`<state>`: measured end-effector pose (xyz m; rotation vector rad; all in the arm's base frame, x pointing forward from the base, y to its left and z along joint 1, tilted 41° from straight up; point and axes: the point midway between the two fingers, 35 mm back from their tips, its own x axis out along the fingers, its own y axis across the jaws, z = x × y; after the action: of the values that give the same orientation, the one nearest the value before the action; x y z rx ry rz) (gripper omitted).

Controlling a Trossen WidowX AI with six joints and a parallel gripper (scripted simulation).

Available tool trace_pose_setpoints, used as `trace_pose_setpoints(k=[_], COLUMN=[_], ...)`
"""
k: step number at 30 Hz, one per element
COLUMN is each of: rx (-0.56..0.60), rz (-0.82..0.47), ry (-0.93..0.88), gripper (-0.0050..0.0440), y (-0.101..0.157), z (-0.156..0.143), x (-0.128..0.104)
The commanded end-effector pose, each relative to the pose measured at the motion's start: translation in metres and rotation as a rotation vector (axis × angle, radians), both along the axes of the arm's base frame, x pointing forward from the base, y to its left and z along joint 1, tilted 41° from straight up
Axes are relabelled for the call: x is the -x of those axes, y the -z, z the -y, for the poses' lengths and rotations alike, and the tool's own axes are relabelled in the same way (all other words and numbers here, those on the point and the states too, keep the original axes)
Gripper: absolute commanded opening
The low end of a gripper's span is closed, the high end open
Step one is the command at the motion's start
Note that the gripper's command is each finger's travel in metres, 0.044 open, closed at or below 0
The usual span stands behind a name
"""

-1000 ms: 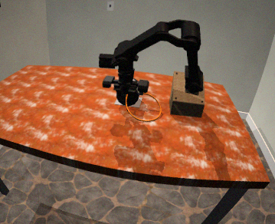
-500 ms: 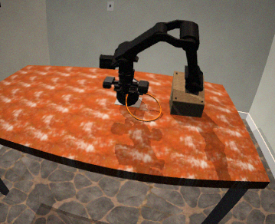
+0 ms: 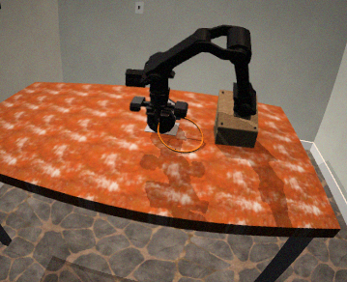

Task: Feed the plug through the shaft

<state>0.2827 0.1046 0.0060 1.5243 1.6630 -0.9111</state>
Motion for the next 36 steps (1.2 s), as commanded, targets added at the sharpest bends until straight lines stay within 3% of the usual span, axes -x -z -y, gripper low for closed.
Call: trace_pose_setpoints(k=[1,26,30,36], rx=[0.0,0.003,0.0,0.001], rz=[0.0,-0.005,-0.003,-0.004], ry=[0.0,-0.002,0.001,0.0], gripper=[0.0,0.0,0.0096,0.01], y=[0.0,0.006,0.005,-0.008], z=[0.0,0.007,0.007,0.002], x=[0.0,0.0,-0.001,-0.002])
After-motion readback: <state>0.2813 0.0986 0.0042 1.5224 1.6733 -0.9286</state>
